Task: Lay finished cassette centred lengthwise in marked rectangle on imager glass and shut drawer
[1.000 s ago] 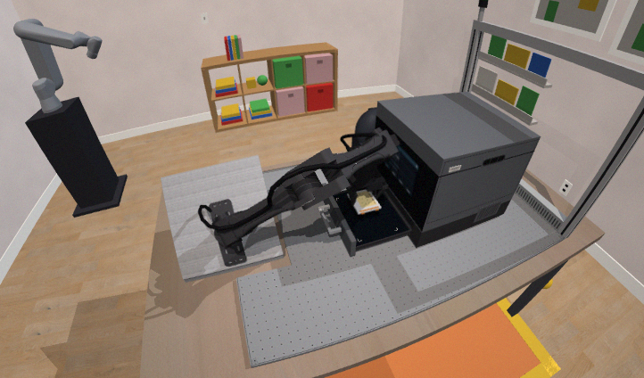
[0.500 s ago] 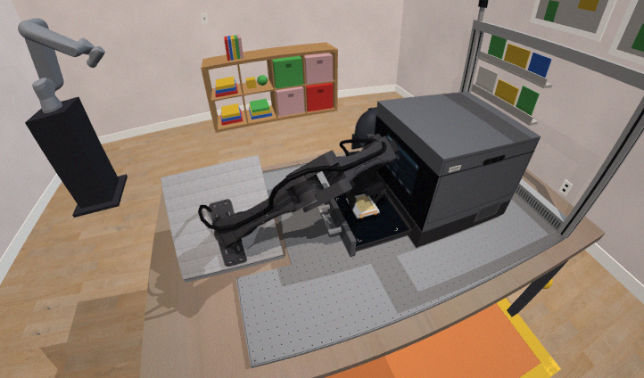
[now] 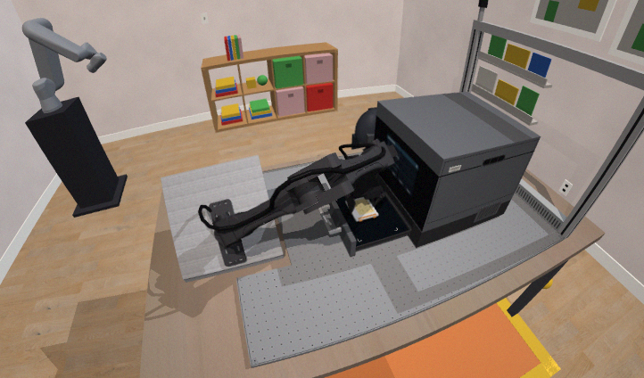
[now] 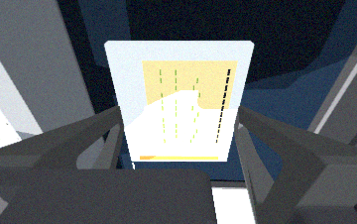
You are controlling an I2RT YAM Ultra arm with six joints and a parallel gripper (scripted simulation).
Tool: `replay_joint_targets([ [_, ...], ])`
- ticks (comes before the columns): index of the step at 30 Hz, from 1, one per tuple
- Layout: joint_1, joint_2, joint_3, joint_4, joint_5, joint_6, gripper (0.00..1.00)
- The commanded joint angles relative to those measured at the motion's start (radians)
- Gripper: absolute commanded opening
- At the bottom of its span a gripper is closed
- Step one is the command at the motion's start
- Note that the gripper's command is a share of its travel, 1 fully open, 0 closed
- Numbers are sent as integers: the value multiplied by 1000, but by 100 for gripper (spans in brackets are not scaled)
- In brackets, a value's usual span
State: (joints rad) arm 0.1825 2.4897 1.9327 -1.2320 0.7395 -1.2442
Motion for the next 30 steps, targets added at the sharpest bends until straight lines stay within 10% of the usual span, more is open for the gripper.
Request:
replay_joint_targets([
  [1, -4, -32, -20, 38, 2, -24, 0],
  [30, 6, -33, -22, 59, -2, -38, 0],
])
